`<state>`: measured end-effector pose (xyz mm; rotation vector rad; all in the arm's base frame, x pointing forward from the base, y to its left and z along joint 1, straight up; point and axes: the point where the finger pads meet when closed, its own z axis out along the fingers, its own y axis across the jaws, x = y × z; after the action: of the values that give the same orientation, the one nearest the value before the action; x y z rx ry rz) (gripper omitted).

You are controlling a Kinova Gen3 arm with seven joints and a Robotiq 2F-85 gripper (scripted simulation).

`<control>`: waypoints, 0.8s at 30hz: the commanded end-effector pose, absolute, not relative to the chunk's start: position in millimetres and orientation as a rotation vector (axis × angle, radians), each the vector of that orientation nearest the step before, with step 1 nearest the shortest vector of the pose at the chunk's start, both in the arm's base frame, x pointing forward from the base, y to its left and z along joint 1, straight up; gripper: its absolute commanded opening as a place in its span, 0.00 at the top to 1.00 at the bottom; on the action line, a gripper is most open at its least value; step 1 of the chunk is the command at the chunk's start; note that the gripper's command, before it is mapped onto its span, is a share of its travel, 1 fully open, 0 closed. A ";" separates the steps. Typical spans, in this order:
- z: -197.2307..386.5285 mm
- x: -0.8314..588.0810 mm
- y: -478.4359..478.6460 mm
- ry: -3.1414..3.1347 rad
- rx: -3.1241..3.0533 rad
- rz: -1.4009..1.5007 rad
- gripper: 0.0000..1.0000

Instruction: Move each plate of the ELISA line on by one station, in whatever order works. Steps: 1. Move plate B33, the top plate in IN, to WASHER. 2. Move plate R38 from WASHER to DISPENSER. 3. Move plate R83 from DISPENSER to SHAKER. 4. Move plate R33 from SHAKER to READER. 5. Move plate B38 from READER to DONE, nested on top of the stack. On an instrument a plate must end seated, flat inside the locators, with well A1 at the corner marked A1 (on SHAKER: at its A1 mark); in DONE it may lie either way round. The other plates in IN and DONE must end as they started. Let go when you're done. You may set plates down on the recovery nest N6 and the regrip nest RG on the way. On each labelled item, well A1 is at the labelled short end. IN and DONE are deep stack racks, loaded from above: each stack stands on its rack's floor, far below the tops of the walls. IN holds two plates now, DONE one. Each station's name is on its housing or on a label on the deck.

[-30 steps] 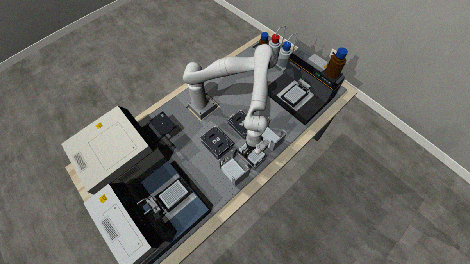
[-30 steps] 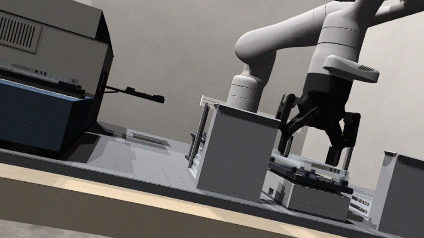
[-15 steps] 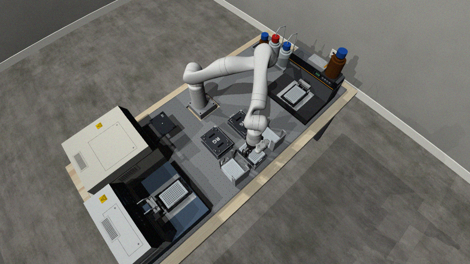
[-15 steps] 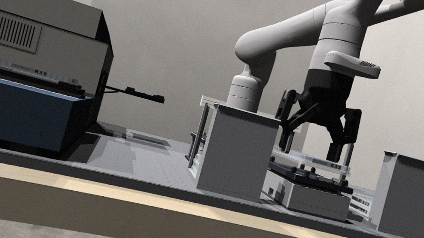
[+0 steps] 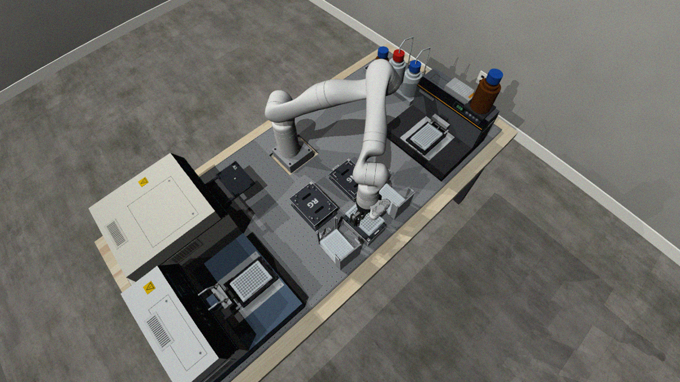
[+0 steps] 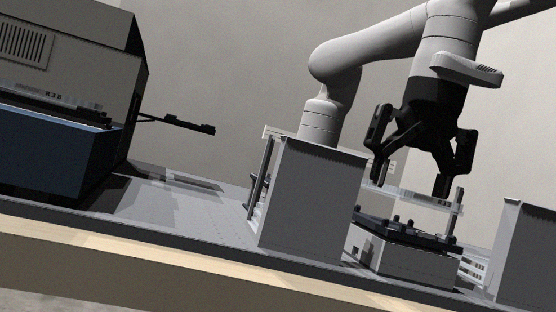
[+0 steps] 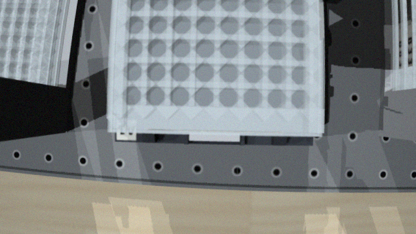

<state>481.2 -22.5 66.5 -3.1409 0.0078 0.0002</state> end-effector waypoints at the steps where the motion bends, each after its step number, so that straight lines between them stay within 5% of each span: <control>1: 69.7 481.7 -22.5 0.008 -3.141 -0.003 0.06; 24: 97.7 481.6 -22.6 0.008 -3.141 -0.003 0.06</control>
<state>481.2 -22.5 93.4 -3.1409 0.0078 0.0004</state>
